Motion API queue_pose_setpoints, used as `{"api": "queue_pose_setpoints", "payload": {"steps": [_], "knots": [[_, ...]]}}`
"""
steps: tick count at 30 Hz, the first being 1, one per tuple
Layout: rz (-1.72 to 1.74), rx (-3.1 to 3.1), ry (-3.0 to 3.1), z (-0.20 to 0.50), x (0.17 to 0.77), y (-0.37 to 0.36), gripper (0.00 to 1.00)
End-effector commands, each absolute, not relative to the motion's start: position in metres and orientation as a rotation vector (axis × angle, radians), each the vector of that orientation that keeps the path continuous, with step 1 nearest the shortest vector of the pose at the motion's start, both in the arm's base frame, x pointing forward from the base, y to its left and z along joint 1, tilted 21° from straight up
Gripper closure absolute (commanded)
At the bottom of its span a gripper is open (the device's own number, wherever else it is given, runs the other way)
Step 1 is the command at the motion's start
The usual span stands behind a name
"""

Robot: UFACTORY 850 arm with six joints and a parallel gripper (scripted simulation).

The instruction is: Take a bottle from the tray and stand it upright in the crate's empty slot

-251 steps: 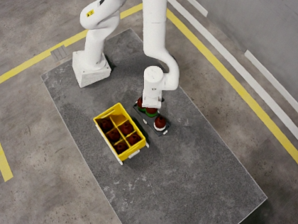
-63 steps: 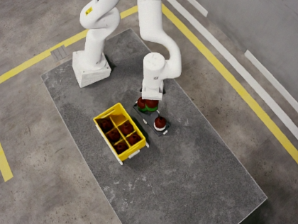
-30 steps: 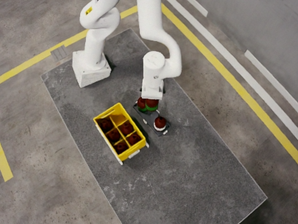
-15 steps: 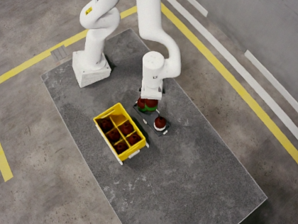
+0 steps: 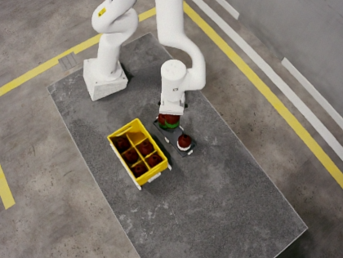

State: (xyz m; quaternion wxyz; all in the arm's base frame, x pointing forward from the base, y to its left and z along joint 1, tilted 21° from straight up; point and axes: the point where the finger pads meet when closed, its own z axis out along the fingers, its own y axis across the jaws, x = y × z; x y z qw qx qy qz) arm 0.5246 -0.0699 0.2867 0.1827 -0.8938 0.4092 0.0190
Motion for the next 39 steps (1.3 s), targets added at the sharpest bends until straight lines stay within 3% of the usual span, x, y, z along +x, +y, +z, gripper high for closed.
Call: {"api": "queue_pose_setpoints", "payload": {"steps": [1,39], "knots": [[0.051,-2.522,1.154,0.286,0.523,-0.074,1.00],[0.051,-2.522,1.154,0.263,0.487,-0.124,1.00]]}}
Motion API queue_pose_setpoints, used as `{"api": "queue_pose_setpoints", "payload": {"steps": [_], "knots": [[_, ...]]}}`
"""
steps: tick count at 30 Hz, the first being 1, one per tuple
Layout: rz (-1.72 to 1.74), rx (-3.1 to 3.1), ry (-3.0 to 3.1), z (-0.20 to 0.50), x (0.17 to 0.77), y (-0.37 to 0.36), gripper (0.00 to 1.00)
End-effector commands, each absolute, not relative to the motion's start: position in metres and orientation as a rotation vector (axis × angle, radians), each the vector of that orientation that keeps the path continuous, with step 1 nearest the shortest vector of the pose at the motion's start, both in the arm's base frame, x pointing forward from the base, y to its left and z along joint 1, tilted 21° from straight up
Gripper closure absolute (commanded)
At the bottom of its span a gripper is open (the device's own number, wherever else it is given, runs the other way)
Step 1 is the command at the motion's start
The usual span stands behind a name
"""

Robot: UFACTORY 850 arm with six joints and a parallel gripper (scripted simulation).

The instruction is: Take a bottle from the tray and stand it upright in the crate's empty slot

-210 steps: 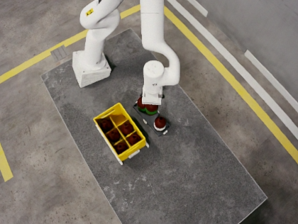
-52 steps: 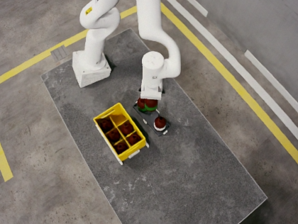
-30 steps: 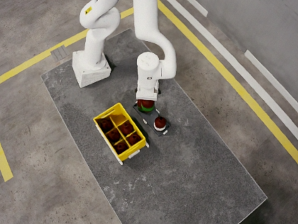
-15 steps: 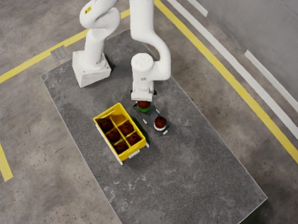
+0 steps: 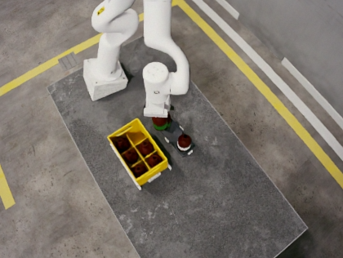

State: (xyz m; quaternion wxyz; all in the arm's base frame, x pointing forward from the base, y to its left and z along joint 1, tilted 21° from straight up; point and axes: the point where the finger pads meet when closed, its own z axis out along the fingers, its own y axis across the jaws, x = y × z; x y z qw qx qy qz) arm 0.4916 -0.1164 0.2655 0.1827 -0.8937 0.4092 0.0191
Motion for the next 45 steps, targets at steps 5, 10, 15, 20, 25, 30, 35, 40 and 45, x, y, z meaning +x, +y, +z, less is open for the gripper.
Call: {"api": "queue_pose_setpoints", "payload": {"steps": [5,10,15,20,25,30,35,40,45], "knots": [[0.051,-2.522,1.154,0.259,0.481,-0.133,1.00],[0.051,-2.522,1.154,0.256,0.477,-0.139,1.00],[0.051,-2.522,1.154,0.252,0.470,-0.148,1.00],[0.051,-2.522,1.154,0.248,0.464,-0.157,1.00],[0.051,-2.522,1.154,0.245,0.460,-0.163,1.00],[0.051,-2.522,1.154,0.241,0.453,-0.172,1.00],[0.051,-2.522,1.154,0.237,0.447,-0.180,1.00],[0.051,-2.522,1.154,0.234,0.442,-0.188,1.00],[0.051,-2.522,1.154,0.232,0.439,-0.193,1.00]]}}
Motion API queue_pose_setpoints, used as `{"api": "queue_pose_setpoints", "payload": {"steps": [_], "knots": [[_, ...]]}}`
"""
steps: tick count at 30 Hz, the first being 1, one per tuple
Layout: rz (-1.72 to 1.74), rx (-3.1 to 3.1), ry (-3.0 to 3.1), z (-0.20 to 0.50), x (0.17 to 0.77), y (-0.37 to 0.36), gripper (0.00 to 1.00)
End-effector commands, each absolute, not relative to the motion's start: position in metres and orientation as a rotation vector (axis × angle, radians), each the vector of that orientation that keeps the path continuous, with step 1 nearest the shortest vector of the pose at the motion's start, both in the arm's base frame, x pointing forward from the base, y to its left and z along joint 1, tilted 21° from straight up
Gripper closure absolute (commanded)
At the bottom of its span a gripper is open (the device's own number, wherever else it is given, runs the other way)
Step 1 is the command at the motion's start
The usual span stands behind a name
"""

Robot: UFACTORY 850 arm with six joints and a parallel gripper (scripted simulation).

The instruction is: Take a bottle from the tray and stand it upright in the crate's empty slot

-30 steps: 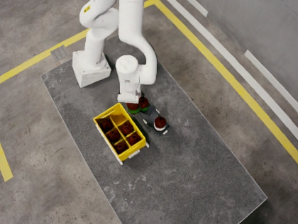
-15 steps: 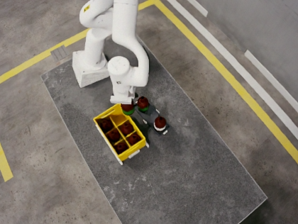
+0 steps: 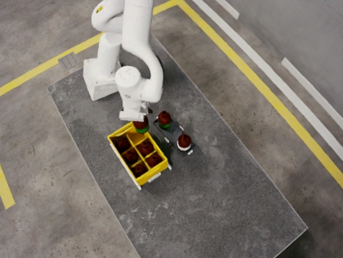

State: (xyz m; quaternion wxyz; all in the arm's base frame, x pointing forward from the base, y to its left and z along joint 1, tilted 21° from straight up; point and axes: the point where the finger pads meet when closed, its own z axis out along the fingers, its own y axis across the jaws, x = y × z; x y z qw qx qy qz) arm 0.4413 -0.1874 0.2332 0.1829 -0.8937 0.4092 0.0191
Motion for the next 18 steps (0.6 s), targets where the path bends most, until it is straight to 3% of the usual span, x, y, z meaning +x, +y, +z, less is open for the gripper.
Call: {"api": "queue_pose_setpoints", "payload": {"steps": [1,18], "knots": [[0.051,-2.522,1.154,0.231,0.438,-0.194,1.00],[0.051,-2.522,1.154,0.224,0.426,-0.210,1.00]]}}
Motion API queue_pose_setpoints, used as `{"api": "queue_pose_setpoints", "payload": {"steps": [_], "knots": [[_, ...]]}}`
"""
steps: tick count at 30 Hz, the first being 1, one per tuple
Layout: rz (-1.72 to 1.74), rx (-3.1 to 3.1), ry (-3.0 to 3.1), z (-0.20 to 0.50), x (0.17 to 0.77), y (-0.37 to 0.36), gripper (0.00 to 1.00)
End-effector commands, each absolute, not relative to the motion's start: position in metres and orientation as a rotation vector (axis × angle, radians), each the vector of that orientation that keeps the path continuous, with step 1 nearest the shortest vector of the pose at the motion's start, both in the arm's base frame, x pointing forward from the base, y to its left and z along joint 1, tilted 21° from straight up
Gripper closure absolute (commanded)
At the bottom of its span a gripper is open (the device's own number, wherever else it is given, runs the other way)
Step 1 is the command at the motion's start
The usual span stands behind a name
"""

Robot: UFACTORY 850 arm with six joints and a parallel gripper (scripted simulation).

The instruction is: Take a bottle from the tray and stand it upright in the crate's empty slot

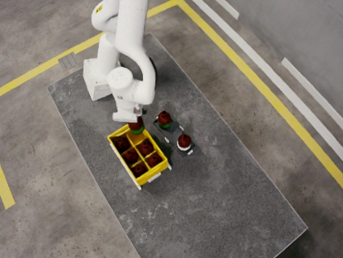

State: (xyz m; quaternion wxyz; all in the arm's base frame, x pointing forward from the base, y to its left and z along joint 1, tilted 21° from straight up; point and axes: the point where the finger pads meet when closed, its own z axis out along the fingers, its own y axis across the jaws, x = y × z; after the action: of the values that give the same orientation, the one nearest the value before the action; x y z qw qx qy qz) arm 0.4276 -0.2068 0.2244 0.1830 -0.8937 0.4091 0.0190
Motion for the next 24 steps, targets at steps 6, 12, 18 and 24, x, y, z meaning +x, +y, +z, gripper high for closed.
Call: {"api": "queue_pose_setpoints", "payload": {"steps": [6,12,18,24], "knots": [[0.051,-2.522,1.154,0.2220,0.4232,-0.2144,1.00],[0.051,-2.522,1.154,0.2209,0.4215,-0.2168,1.00],[0.051,-2.522,1.154,0.2201,0.4204,-0.2184,1.00],[0.051,-2.522,1.154,0.2197,0.4197,-0.2194,1.00]]}}
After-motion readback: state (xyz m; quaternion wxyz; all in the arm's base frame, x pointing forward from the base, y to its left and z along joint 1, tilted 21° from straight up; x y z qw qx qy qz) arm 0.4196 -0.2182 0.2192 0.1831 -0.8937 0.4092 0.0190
